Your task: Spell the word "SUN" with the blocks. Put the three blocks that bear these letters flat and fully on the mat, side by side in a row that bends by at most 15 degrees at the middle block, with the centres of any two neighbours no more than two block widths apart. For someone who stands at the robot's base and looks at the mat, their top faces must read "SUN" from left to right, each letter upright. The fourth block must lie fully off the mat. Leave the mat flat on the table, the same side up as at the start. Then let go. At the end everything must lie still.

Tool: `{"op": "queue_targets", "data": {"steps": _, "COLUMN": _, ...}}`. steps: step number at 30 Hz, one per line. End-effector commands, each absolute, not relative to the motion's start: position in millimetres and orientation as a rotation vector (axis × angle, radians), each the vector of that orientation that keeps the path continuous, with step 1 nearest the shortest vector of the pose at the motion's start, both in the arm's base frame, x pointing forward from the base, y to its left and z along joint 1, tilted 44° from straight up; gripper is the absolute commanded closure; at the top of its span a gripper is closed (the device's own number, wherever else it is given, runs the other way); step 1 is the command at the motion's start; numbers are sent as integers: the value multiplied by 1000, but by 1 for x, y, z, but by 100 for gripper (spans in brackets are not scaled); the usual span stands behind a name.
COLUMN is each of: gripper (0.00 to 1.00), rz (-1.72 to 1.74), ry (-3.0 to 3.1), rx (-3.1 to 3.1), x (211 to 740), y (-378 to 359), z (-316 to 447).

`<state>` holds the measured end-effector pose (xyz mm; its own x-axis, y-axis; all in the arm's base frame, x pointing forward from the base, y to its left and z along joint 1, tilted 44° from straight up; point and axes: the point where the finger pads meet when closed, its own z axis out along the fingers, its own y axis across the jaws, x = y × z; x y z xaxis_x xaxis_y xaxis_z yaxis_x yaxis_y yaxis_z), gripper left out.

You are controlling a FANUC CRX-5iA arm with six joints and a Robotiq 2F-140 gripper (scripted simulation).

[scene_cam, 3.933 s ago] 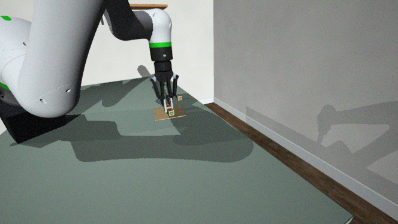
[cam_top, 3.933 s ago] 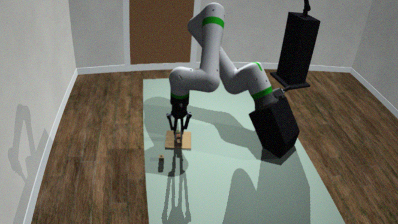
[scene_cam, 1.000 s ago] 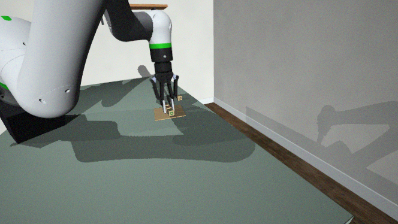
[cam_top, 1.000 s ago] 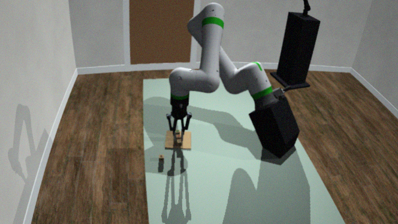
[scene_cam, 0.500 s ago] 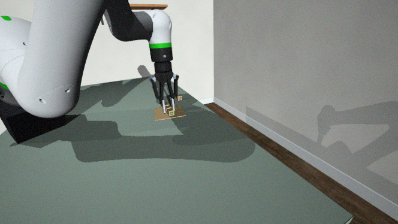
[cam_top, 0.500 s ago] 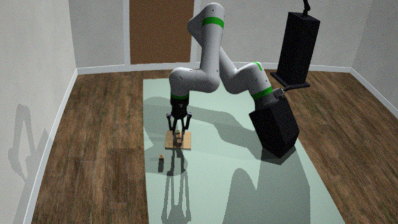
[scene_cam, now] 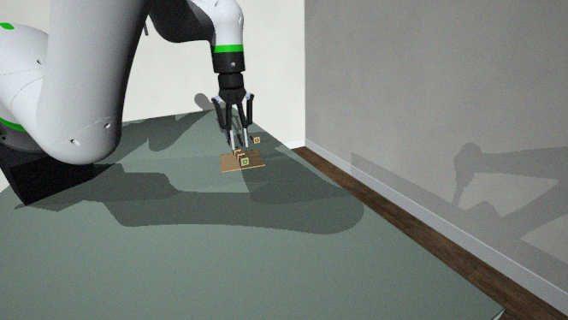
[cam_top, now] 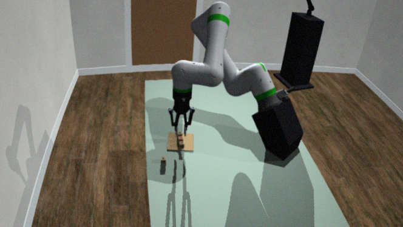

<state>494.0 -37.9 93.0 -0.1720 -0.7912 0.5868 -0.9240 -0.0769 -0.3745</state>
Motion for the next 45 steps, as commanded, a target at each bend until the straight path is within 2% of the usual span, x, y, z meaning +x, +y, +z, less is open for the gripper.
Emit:
{"op": "queue_targets", "data": {"steps": 1, "gripper": 75, "rz": 1083, "ry": -2000, "rx": 1891, "x": 487, "y": -25, "z": 109}}
{"op": "queue_targets", "data": {"steps": 14, "gripper": 75, "rz": 1083, "ry": -2000, "rx": 1891, "x": 478, "y": -10, "z": 127}}
{"op": "queue_targets", "data": {"steps": 15, "gripper": 0, "rz": 1083, "ry": -2000, "rx": 1891, "x": 478, "y": -10, "z": 127}}
{"op": "queue_targets", "data": {"steps": 45, "gripper": 0, "rz": 1083, "ry": -2000, "rx": 1891, "x": 474, "y": -3, "z": 135}}
